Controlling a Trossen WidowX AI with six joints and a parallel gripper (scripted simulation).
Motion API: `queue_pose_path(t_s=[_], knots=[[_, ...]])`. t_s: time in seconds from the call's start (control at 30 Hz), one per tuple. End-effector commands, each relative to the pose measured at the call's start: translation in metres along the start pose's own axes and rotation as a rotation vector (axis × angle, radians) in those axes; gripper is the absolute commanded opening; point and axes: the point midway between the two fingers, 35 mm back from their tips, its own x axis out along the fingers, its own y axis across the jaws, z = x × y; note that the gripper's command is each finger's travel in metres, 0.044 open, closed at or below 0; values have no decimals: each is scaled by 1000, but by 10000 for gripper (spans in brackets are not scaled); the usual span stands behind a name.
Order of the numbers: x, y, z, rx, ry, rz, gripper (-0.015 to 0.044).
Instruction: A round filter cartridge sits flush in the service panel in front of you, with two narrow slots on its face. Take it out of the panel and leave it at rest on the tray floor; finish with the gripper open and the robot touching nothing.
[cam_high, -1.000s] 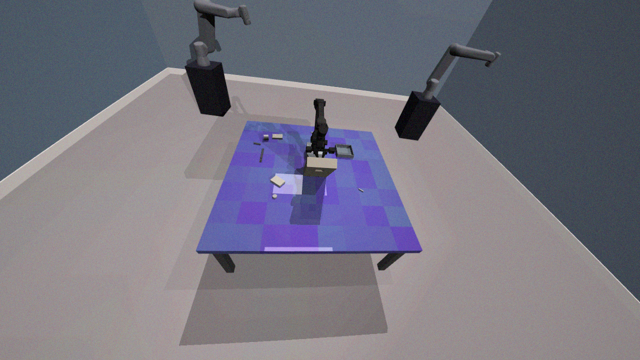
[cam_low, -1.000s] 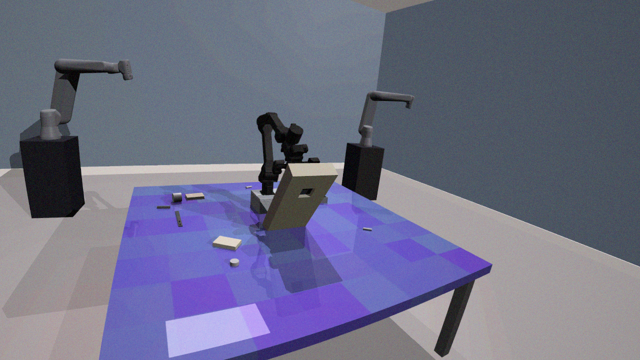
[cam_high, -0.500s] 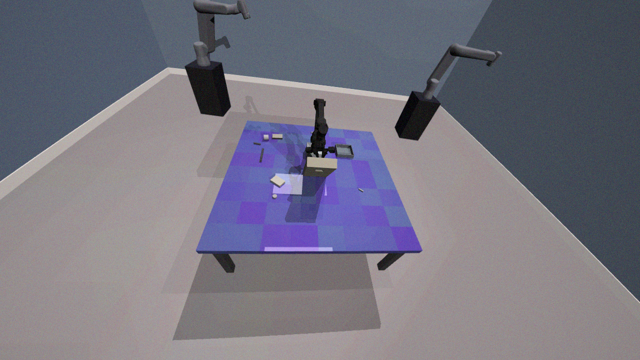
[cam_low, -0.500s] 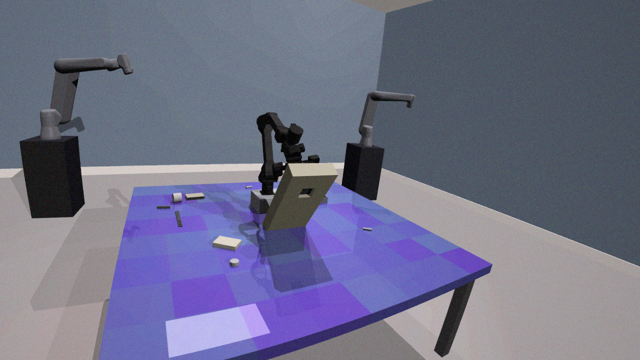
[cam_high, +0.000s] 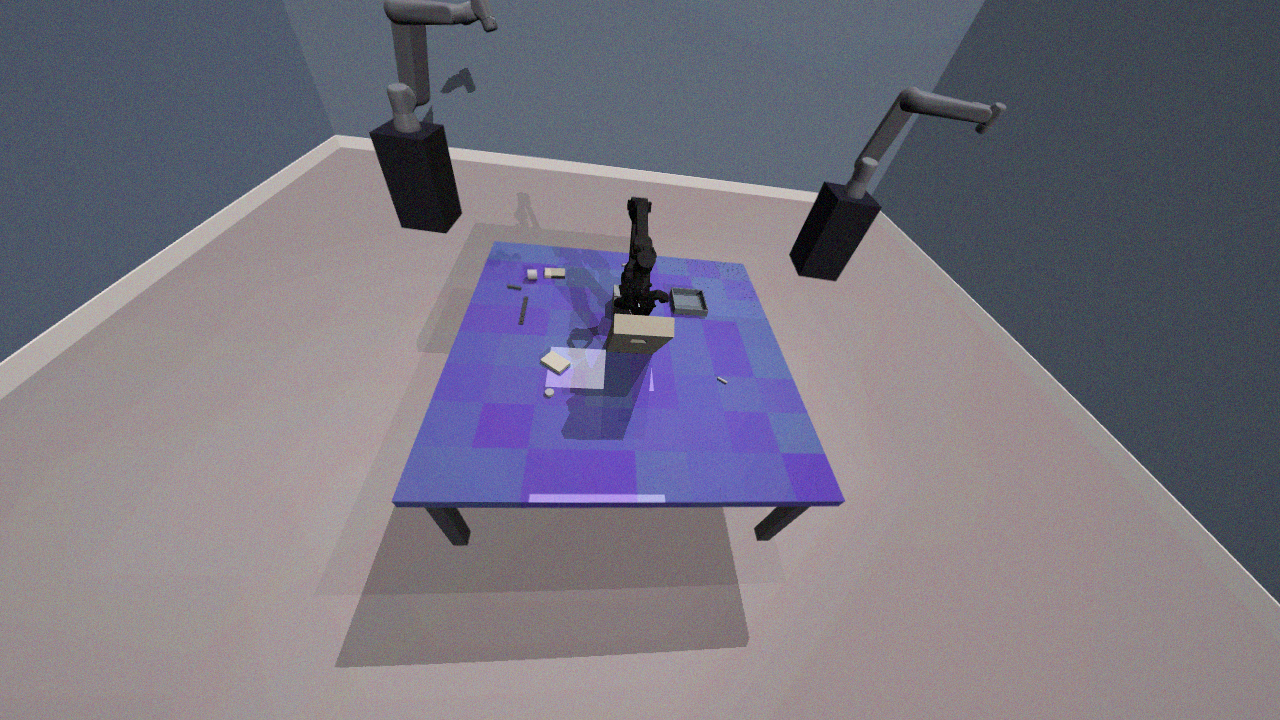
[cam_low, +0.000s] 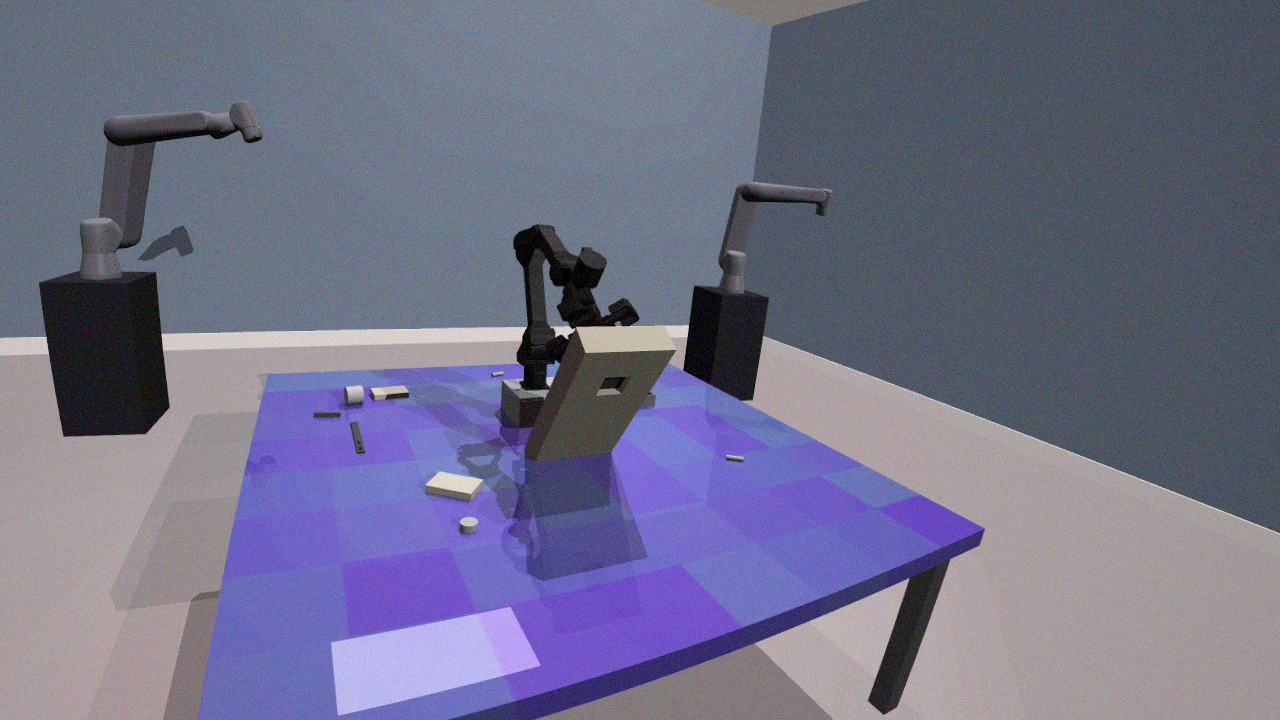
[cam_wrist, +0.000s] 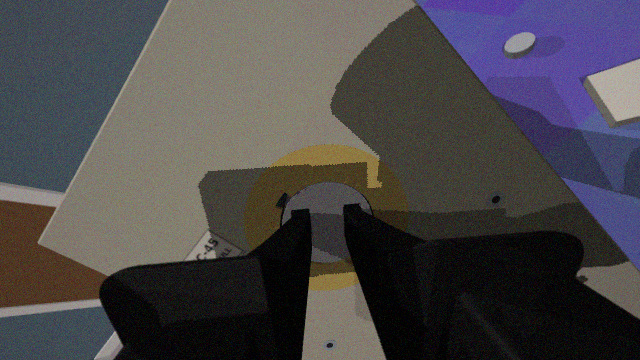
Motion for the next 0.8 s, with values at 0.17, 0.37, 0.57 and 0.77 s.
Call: queue_pose_path(t_s=[0.17,0.37,0.57,0.77], knots=[[4,1,0,307,1,5,0],[4,1,0,517,2,5,0],[4,1,0,725,2,5,0],[3,1,0,755,2,5,0]])
